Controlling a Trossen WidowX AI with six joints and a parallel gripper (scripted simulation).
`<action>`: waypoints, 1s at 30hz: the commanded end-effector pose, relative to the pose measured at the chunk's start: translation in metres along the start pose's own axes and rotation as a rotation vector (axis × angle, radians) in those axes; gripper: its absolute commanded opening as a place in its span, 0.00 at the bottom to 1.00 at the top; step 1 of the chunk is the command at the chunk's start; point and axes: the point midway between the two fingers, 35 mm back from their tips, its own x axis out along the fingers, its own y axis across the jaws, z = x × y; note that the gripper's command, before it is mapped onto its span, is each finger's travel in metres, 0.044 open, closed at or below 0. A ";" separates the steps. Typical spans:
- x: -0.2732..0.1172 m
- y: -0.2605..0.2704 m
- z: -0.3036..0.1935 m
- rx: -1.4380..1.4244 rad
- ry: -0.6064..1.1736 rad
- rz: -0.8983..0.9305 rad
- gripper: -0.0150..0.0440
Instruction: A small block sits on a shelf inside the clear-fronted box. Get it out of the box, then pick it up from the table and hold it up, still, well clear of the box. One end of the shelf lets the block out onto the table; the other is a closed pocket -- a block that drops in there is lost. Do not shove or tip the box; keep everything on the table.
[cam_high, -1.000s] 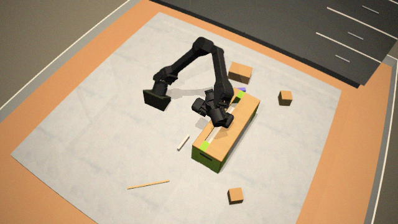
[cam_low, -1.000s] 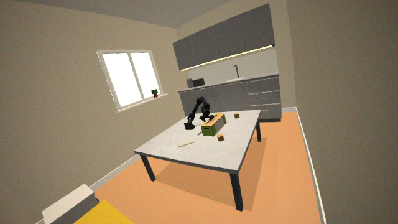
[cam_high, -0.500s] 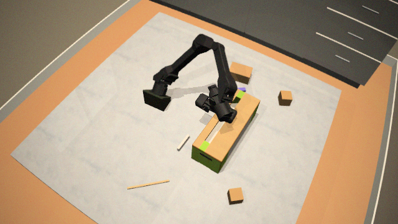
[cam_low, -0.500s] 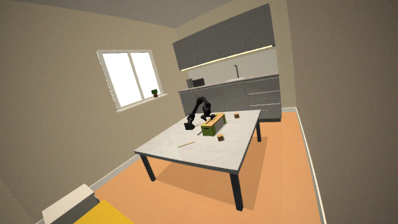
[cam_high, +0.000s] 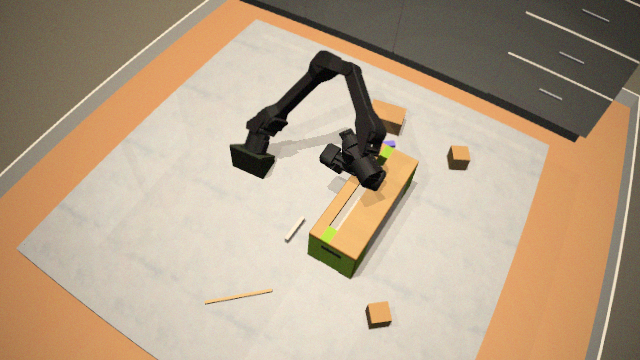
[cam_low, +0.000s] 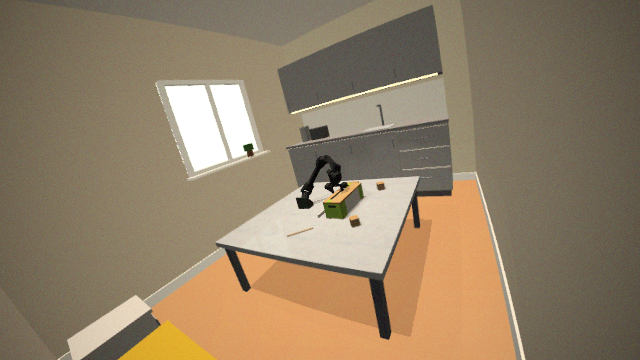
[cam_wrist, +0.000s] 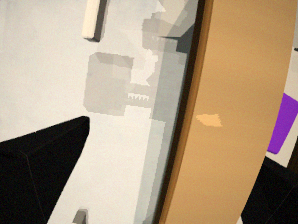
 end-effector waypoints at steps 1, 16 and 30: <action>0.003 0.000 0.010 -0.001 -0.004 0.002 0.93; 0.009 0.000 0.038 -0.001 -0.005 0.002 0.93; 0.014 0.000 0.064 -0.001 -0.006 0.002 0.93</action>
